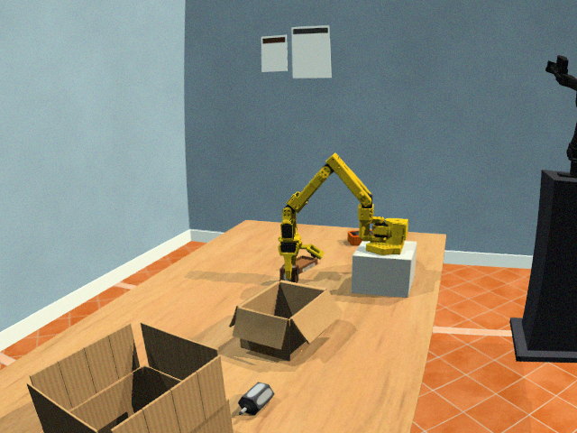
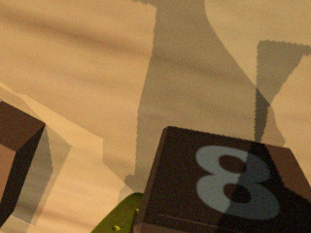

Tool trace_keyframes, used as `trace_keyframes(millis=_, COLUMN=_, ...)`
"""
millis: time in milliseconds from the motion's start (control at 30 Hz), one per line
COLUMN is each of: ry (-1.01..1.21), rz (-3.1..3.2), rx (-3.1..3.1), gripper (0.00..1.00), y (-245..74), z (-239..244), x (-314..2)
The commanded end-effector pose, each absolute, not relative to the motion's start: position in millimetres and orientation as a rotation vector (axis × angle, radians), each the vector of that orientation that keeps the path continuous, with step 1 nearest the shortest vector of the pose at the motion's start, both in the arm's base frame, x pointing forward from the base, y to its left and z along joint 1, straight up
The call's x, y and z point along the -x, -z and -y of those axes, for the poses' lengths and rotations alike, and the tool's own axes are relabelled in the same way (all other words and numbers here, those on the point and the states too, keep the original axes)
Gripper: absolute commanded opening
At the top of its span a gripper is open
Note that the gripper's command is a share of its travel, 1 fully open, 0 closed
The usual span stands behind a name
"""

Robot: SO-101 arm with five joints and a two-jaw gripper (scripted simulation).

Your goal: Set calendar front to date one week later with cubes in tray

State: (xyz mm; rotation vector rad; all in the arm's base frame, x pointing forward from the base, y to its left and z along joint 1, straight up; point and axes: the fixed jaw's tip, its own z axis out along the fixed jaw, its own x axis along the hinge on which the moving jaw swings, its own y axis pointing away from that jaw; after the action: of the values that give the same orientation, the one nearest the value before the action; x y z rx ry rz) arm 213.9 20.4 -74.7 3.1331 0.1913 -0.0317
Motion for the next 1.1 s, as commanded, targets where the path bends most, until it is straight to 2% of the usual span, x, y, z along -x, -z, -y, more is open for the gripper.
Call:
trace_keyframes(millis=0, ry=0.019, rz=-0.186, rx=-3.135, gripper=0.17, y=76.1, z=-22.4, x=-215.5)
trace_keyframes(millis=467, ry=0.019, rz=-0.186, rx=-3.135, gripper=0.01, y=76.1, z=-22.4, x=-215.5)
trace_keyframes(millis=833, ry=0.019, rz=-0.186, rx=-3.135, gripper=0.0, y=75.1, z=-22.3, x=-215.7)
trace_keyframes(millis=1067, ry=0.019, rz=-0.186, rx=-3.135, gripper=0.0, y=62.7, z=-21.7, x=-217.2)
